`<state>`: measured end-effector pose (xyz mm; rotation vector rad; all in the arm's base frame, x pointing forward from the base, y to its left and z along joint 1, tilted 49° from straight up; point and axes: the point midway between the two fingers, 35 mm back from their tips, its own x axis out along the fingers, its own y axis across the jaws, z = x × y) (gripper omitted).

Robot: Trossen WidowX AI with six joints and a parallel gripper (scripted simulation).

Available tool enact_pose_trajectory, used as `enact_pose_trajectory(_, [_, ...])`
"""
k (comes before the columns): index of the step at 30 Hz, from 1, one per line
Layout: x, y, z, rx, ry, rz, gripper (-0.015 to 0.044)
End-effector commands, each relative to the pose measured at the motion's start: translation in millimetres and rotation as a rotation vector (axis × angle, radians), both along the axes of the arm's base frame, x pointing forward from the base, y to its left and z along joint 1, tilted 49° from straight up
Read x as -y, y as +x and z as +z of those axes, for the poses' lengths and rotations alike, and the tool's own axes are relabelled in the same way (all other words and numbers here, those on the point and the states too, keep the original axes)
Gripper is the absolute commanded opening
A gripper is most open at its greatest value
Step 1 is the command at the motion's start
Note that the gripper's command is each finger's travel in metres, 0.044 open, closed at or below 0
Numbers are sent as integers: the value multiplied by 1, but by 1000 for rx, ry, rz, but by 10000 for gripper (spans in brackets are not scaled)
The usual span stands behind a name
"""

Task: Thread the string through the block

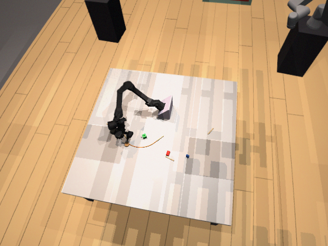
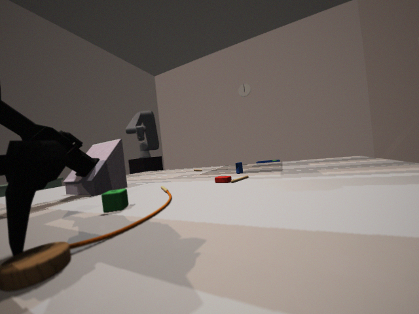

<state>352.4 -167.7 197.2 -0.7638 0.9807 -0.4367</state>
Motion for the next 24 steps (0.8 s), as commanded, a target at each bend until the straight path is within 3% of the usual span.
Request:
enact_pose_trajectory(1, [-51,-5,-48,-314,-35,138,440])
enact_pose_trajectory(7, [-113,-24,-95,-678,-118,345,440])
enact_pose_trajectory(15, [-157,-71,-112,-1160,-415,569,440])
enact_pose_trajectory(24, [-158,-72,-112,-1174,-426,576,440])
